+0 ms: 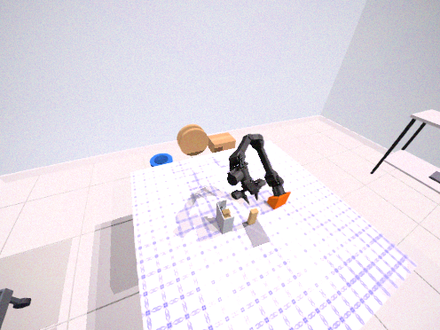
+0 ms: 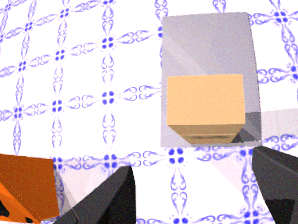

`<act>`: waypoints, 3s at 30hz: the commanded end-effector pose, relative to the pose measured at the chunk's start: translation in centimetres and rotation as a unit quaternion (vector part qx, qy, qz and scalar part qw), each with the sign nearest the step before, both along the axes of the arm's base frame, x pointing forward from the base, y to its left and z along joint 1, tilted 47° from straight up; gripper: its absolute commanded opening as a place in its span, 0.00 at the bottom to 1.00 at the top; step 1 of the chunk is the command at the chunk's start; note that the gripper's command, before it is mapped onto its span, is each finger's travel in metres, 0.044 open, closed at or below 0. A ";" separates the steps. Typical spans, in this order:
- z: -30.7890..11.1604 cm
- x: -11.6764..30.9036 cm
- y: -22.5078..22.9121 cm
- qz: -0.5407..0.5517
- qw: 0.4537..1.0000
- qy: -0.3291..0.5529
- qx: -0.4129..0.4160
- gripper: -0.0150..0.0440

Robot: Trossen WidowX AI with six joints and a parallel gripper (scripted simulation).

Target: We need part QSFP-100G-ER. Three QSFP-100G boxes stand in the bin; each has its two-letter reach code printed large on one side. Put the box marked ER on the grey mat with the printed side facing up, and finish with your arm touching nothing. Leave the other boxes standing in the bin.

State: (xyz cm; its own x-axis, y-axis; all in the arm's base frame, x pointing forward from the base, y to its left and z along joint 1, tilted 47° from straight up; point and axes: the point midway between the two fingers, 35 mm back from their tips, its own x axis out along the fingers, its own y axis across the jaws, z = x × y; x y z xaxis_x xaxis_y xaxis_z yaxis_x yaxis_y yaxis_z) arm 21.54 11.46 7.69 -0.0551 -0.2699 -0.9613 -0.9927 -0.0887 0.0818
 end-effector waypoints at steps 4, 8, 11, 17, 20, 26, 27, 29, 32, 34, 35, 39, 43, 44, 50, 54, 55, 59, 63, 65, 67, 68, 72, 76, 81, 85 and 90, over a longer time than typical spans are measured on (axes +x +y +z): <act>-1.1 -0.3 1.2 -0.007 0.997 -0.015 -0.081 0.65; -1.5 -0.4 1.8 -0.009 0.992 -0.031 -0.121 0.65; -1.8 -0.5 2.2 -0.010 0.987 -0.047 -0.151 0.65; -2.4 -0.5 3.1 -0.009 0.975 -0.085 -0.205 0.65; -2.6 -0.5 3.7 -0.006 0.968 -0.107 -0.229 0.65; -2.9 -0.5 4.4 0.000 0.958 -0.136 -0.254 0.65; -2.9 -0.5 4.4 0.000 0.958 -0.136 -0.254 0.65; -2.9 -0.5 4.4 0.000 0.958 -0.136 -0.254 0.65; -3.0 -0.5 4.3 0.000 0.958 -0.136 -0.254 0.65; -3.2 -0.4 4.1 0.000 0.958 -0.136 -0.254 0.65; -3.3 -0.4 4.0 0.000 0.958 -0.136 -0.254 0.65; -3.8 -0.2 3.6 0.000 0.958 -0.136 -0.254 0.65; -4.2 -0.1 3.1 0.000 0.958 -0.136 -0.254 0.65; -4.3 -0.1 3.0 0.000 0.958 -0.136 -0.254 0.65; -5.0 0.1 2.3 0.000 0.958 -0.136 -0.254 0.65; -5.4 0.2 1.8 -0.001 0.958 -0.136 -0.254 0.65; -5.5 0.2 1.7 -0.001 0.958 -0.136 -0.254 0.65; -5.6 0.2 1.5 -0.001 0.957 -0.136 -0.254 0.65; -5.5 0.1 1.8 -0.002 0.958 -0.136 -0.253 0.63; -5.5 0.1 1.8 -0.002 0.958 -0.136 -0.253 0.61; -5.5 0.1 1.8 -0.002 0.958 -0.136 -0.253 0.58; -5.5 0.1 1.8 -0.002 0.958 -0.136 -0.253 0.57; -5.5 0.1 1.8 -0.002 0.958 -0.136 -0.253 0.53; -5.5 0.1 1.8 -0.002 0.958 -0.136 -0.253 0.51; -5.5 0.1 1.8 -0.002 0.958 -0.136 -0.253 0.51; -5.6 0.0 1.7 0.001 0.957 -0.140 -0.253 0.51; -5.7 -0.7 1.6 0.015 0.954 -0.162 -0.252 0.51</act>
State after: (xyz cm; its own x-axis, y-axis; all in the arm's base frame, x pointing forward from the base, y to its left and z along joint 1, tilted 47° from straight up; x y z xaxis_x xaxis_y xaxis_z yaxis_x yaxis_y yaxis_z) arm 21.30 13.20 2.03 0.2005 -0.7031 -0.6822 -0.9793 -0.1232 -0.1609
